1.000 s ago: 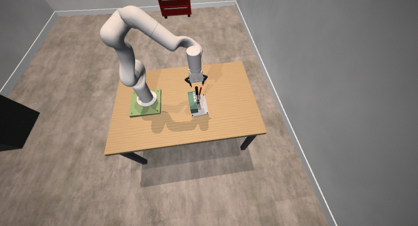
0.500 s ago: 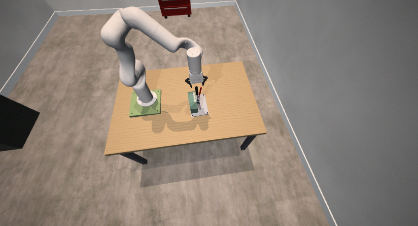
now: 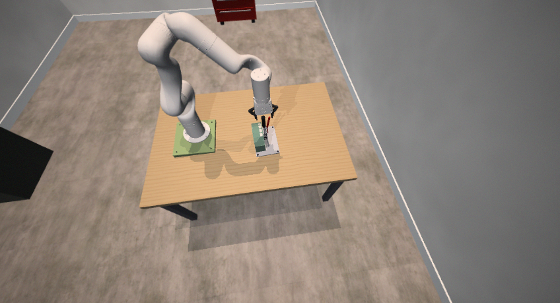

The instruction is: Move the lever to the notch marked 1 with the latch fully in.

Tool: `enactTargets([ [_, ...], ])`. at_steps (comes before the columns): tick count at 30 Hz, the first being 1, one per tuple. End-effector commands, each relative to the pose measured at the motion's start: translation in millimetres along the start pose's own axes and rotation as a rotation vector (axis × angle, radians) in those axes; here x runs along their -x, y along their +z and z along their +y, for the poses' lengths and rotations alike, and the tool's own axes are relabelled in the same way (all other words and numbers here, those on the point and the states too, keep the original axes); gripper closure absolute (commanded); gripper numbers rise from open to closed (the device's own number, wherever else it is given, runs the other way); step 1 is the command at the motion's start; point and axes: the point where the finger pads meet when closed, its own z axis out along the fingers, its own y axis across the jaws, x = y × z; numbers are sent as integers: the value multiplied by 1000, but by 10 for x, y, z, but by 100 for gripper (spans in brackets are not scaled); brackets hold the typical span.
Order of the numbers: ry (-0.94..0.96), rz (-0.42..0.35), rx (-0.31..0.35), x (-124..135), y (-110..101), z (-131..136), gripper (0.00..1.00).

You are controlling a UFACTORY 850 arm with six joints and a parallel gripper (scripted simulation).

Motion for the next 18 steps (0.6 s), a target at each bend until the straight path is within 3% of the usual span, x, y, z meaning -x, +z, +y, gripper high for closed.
enactTargets([
  [1,0,-1,2,2,76,6,1],
  [18,0,-1,2,2,286,7,1],
])
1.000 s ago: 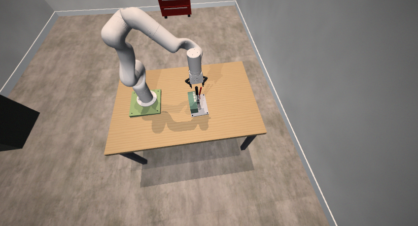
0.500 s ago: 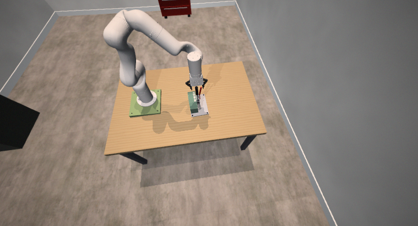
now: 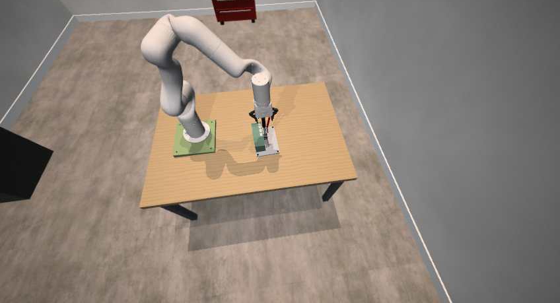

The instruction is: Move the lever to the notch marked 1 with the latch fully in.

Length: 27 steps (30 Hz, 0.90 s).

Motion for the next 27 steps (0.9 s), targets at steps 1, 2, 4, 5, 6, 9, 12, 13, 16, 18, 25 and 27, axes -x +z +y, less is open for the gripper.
enactTargets([
  [1,0,-1,2,2,26,7,1],
  [2,0,-1,2,2,31,7,1],
  [4,0,-1,2,2,38,7,1],
  [5,0,-1,2,2,40,7,1],
  [6,0,-1,2,2,42,7,1],
  [9,0,-1,2,2,44,7,1],
  [12,0,-1,2,2,44,7,1],
  [13,0,-1,2,2,44,7,1],
  [16,0,-1,2,2,44,7,1],
  [18,0,-1,2,2,44,7,1],
  [25,0,-1,2,2,44,7,100],
  [27,0,-1,2,2,44,7,100],
])
